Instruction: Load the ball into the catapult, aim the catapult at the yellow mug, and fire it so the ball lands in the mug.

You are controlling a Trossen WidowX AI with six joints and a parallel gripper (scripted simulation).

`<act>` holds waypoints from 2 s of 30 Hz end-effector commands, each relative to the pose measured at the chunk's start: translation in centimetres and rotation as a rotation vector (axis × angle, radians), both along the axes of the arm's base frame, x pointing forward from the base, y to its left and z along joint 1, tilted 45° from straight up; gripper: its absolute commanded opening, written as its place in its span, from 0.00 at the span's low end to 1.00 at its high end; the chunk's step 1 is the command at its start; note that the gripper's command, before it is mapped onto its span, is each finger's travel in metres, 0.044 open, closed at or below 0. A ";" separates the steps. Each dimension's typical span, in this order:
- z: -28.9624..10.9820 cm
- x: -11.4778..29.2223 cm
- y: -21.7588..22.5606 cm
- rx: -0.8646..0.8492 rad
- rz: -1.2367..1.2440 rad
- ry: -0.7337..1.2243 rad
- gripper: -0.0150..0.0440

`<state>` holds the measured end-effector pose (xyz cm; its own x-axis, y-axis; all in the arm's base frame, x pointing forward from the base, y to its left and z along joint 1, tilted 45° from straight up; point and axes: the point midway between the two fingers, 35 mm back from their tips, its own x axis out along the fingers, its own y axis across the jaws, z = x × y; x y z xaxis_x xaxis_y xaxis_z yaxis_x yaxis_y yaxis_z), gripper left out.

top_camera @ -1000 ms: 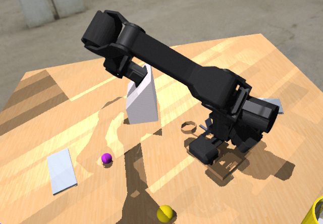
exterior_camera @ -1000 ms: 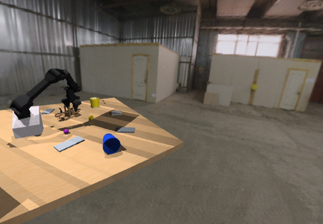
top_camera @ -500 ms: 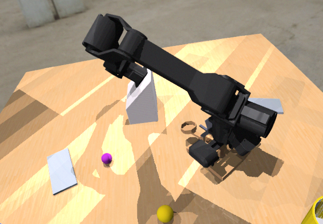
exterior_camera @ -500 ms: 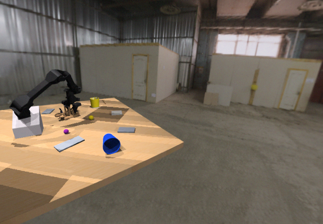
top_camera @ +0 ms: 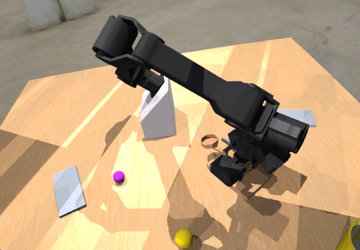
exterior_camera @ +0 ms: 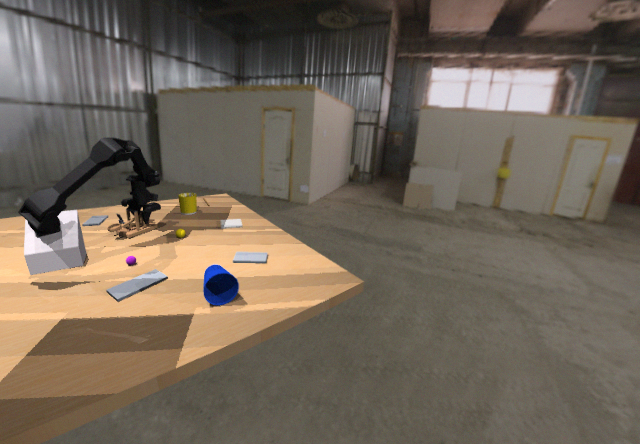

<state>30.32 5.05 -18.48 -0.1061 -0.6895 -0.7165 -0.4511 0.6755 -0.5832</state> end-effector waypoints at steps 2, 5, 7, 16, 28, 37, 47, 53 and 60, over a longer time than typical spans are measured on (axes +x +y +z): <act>3.2 0.6 3.3 0.008 0.003 -0.007 0.25; 3.4 0.6 3.5 0.008 0.003 -0.007 0.25; 3.2 0.6 3.4 0.006 0.006 -0.003 0.25; 2.4 0.6 2.6 0.005 0.007 -0.003 0.25; 0.9 0.4 1.2 0.003 0.008 -0.002 0.25; -0.1 0.2 0.2 0.002 0.009 -0.001 0.25; -0.1 0.2 0.1 0.004 -0.002 -0.003 0.30; -0.1 0.2 0.1 0.004 -0.002 -0.003 0.57; -0.1 0.2 0.1 0.004 -0.002 -0.003 0.88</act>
<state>30.49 5.08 -18.66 -0.1062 -0.6871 -0.7187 -0.4509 0.6775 -0.5811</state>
